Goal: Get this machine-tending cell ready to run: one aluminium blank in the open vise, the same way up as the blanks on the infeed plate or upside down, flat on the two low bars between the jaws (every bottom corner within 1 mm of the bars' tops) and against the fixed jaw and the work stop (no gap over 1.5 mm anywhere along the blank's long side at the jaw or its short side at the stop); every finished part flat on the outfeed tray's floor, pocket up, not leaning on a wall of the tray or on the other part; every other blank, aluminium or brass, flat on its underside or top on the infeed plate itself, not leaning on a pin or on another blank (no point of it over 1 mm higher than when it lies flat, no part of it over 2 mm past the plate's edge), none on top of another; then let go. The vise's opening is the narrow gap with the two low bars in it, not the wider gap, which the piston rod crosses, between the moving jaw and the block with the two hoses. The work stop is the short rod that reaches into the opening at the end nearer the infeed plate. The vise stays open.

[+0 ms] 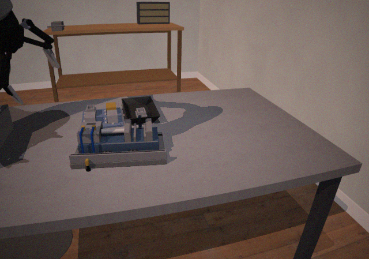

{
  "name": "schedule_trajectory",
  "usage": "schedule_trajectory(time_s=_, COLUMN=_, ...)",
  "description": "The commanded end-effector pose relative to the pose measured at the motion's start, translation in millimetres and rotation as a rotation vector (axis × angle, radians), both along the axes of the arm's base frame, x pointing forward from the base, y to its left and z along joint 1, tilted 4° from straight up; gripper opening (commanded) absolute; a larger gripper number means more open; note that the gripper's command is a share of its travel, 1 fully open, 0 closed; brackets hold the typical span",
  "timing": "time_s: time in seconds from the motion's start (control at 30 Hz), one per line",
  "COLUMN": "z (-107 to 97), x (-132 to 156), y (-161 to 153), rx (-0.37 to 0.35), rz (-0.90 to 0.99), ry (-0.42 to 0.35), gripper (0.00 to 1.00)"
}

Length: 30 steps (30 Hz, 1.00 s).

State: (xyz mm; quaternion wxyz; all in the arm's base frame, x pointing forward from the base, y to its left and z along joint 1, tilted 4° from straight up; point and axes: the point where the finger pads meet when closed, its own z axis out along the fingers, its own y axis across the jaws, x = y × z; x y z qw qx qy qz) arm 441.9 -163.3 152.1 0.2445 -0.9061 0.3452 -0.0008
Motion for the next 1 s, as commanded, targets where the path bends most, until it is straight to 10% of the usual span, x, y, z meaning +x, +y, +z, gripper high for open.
schedule_trajectory(time_s=0.0, z=-4, x=20, y=36, rx=-0.026, rz=0.091, ry=0.014, gripper=1.00)
schedule_trajectory(time_s=0.97, z=-42, x=57, y=229, rx=-0.277, rz=0.429, ry=0.118, gripper=1.00)
